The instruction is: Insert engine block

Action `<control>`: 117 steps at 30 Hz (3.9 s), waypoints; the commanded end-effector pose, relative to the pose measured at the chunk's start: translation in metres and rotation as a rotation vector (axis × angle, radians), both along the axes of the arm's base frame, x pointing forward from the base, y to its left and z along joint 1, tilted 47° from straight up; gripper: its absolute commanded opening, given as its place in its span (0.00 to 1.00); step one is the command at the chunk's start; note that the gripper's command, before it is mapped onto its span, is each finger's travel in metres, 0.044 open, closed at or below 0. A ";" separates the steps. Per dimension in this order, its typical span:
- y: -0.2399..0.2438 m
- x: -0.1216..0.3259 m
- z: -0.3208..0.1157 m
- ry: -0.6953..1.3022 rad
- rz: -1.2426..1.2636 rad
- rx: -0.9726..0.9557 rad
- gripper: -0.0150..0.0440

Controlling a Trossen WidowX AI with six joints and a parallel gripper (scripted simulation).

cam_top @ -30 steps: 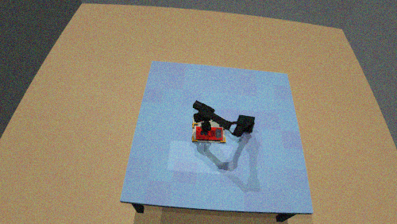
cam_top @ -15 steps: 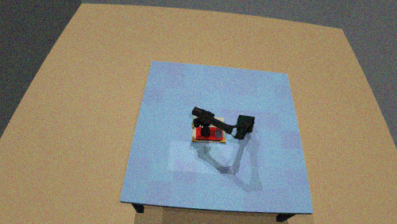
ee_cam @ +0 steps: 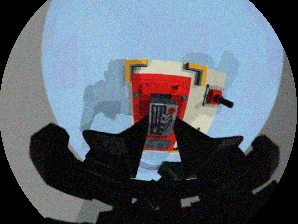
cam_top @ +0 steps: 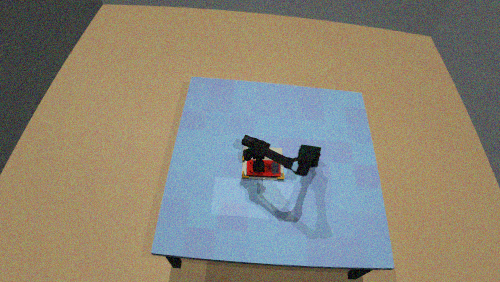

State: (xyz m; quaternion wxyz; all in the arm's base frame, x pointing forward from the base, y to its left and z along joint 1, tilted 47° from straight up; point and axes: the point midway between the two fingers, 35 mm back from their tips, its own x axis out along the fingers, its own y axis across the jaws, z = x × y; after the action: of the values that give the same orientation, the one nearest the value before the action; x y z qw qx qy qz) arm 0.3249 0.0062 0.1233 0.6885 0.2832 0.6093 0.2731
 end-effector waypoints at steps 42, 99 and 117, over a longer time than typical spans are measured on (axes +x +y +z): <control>0.003 0.002 -0.001 -0.030 0.025 -0.002 0.52; 0.011 0.003 -0.010 -0.009 0.005 0.002 0.52; 0.014 0.003 -0.012 -0.009 0.005 0.002 0.52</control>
State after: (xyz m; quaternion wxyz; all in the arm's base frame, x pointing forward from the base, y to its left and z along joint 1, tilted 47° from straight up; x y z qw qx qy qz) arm 0.3279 0.0188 0.1118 0.6908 0.2798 0.6069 0.2761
